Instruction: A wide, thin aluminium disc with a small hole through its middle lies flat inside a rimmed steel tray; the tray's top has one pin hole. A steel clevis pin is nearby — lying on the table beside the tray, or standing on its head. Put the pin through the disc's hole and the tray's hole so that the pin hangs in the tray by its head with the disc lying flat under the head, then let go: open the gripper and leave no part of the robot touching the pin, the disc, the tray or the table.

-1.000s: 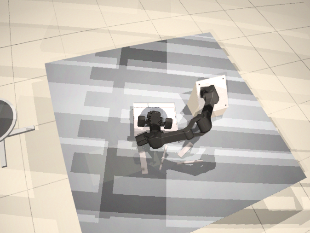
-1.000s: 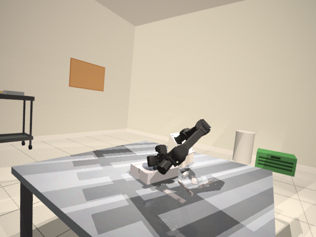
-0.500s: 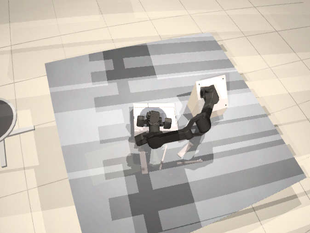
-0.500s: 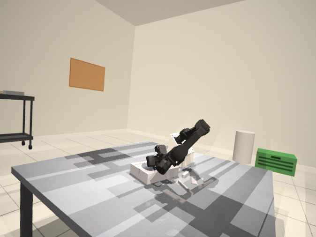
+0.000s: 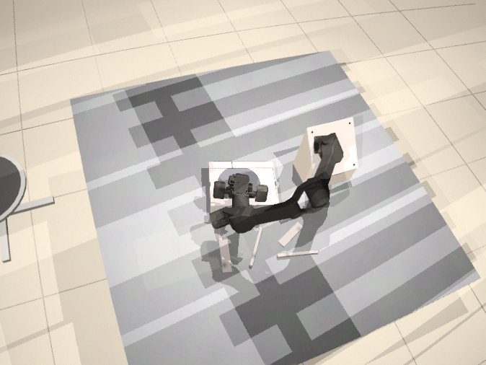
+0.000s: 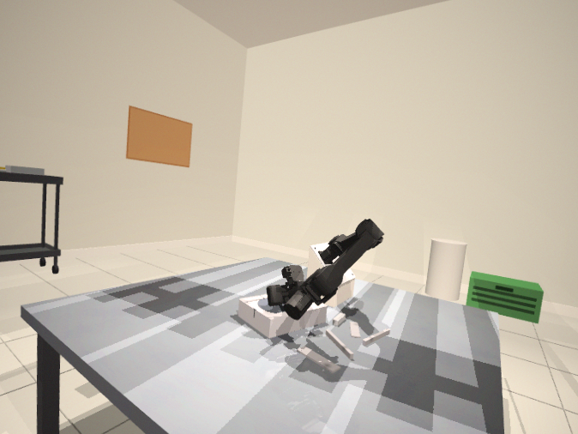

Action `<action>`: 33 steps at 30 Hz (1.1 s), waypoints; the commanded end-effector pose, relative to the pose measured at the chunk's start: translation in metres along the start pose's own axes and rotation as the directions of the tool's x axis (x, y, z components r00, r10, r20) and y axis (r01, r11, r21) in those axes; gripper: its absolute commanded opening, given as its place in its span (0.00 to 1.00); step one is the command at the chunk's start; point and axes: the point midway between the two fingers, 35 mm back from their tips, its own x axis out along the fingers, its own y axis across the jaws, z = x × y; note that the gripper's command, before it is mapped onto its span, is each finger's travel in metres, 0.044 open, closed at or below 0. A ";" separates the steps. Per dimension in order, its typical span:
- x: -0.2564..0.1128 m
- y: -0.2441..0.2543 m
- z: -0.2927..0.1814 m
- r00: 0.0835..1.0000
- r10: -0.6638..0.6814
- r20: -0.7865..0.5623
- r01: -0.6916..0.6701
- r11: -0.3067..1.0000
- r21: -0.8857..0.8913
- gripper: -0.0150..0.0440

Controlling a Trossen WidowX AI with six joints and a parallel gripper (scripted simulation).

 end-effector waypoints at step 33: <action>-0.001 0.011 -0.001 1.000 0.006 -0.001 -0.006 1.000 -0.002 0.25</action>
